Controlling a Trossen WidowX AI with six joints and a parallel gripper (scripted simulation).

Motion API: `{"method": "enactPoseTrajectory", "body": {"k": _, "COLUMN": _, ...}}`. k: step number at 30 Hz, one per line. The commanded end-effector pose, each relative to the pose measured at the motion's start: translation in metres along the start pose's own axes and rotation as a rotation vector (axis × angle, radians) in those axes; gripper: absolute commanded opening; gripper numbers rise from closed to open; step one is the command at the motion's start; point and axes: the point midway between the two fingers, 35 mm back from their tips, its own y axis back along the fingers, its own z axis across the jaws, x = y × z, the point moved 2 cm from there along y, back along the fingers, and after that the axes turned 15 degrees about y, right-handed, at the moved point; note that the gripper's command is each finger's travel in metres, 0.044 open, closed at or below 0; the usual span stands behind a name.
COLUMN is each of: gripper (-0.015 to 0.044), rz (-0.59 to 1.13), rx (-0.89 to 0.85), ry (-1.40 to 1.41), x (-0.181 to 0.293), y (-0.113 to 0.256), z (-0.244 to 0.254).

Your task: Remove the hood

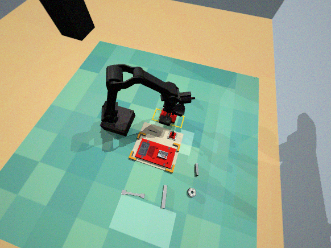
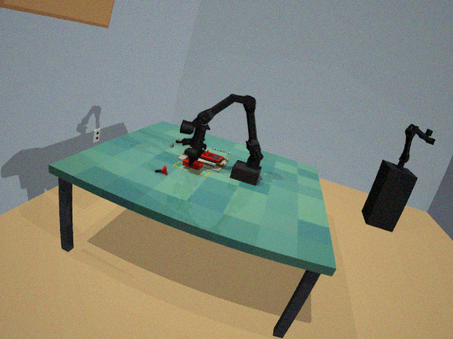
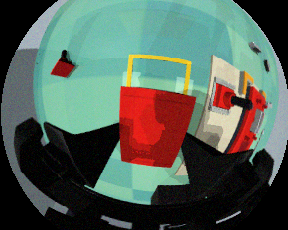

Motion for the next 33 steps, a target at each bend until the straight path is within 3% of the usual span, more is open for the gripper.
{"method": "enactPoseTrajectory", "body": {"k": 1, "gripper": 0.0, "rz": 0.002, "rx": 0.003, "ry": 0.004, "x": 0.0, "y": -0.003, "z": 0.0}}
{"method": "enactPoseTrajectory", "body": {"k": 32, "gripper": 0.0, "rz": 0.002, "rx": 0.003, "ry": 0.004, "x": 0.001, "y": -0.017, "z": -0.001}}
{"method": "enactPoseTrajectory", "body": {"k": 33, "gripper": 0.0026, "rz": 0.0, "rx": 0.0, "ry": 0.0, "x": 0.0, "y": -0.015, "z": 0.0}}
